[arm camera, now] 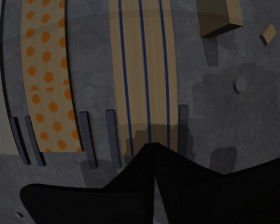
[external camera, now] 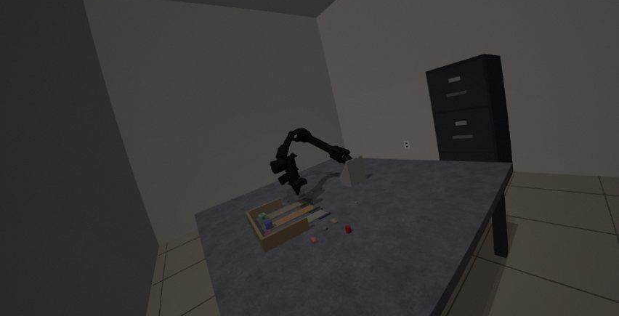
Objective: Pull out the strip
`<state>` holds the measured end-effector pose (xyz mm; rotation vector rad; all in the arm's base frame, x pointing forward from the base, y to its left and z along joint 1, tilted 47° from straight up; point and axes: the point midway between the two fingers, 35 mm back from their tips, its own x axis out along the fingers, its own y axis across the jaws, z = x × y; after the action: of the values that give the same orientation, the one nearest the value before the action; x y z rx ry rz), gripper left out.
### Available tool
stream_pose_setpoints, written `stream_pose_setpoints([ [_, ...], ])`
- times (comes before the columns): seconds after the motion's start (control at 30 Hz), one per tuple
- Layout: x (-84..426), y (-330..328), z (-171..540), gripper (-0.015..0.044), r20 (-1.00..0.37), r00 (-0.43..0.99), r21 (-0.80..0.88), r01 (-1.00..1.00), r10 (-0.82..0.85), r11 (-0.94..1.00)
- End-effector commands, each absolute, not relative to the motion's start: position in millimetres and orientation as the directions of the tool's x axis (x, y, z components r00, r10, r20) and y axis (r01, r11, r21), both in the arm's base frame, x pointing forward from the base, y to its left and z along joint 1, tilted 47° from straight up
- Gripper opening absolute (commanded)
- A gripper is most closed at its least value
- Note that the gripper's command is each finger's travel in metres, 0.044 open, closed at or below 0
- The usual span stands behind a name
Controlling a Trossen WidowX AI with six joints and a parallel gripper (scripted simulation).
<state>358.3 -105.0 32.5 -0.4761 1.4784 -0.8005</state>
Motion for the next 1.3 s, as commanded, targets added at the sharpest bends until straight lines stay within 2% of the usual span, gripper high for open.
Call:
stream_pose_setpoints([
  [0.0, 356, -110, 26, 0.0, -0.684, -0.092, -0.726, 0.172, -0.723, 0.665],
  [1.27, 350, -140, 2, 0.0, -0.681, -0.093, -0.729, 0.171, -0.726, 0.662],
])
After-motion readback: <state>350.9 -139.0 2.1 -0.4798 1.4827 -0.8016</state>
